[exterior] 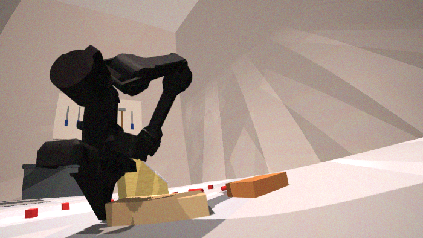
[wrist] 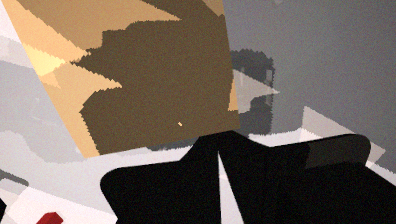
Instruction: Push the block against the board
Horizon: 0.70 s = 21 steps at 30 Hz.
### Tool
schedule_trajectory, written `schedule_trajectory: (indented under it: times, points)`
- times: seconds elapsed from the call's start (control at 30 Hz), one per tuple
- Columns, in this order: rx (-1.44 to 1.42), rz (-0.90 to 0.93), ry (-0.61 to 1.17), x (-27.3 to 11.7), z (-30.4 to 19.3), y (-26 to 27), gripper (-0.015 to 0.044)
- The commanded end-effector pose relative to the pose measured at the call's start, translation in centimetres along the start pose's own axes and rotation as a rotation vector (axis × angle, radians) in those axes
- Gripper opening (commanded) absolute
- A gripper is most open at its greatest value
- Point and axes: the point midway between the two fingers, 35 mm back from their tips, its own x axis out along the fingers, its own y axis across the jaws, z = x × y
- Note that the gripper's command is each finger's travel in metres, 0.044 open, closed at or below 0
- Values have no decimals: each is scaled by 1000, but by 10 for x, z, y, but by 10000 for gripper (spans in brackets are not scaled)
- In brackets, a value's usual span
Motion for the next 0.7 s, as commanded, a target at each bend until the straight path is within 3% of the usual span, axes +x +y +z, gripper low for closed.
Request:
schedule_trajectory:
  times: [0.0, 0.67]
  points:
    - [-4, -1, -5, 0, 9, 0, 0]
    - [-4, -1, -6, -1, 36, 1, 0]
